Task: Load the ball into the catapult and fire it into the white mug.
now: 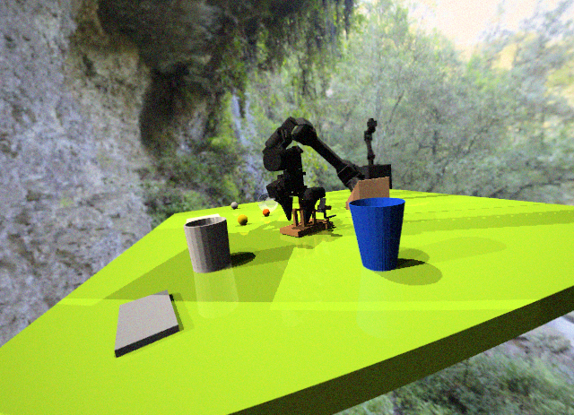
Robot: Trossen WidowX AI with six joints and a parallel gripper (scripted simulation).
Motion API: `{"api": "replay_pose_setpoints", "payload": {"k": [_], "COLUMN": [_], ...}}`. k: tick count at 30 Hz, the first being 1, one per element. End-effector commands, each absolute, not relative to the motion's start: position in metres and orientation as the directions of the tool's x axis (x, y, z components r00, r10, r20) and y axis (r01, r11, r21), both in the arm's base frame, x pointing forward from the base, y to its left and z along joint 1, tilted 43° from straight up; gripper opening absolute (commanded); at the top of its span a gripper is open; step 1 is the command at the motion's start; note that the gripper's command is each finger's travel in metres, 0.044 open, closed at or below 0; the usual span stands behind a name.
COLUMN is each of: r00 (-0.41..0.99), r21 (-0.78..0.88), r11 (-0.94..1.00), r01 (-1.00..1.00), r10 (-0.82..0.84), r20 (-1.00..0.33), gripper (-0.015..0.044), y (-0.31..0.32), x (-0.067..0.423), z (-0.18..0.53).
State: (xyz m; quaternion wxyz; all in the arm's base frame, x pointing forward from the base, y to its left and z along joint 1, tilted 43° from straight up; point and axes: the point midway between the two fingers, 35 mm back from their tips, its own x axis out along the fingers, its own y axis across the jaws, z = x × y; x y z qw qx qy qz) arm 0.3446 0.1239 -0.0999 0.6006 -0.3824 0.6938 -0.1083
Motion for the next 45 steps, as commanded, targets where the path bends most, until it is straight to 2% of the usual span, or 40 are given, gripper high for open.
{"api": "replay_pose_setpoints", "payload": {"k": [1,5,11,15,16,45], "r00": [0.015,0.015,0.015,0.015,0.015,0.014], "r21": [-0.610,-0.610,-0.610,-0.610,-0.610,-0.611], "r11": [0.684,0.684,0.684,0.683,0.683,0.681], "r01": [-0.400,-0.400,-0.400,-0.401,-0.401,-0.403], "r10": [-0.660,-0.660,-0.660,-0.661,-0.661,-0.663], "r20": [-0.751,-0.751,-0.751,-0.750,-0.750,-0.748], "gripper": [0.0256,0.0151,0.0111,0.0006,0.0000,0.0000], "y": [0.124,0.124,0.124,0.150,0.156,0.132], "x": [0.345,0.345,0.345,0.345,0.344,0.347], "z": [-0.100,-0.100,-0.100,-0.071,-0.064,-0.090]}}
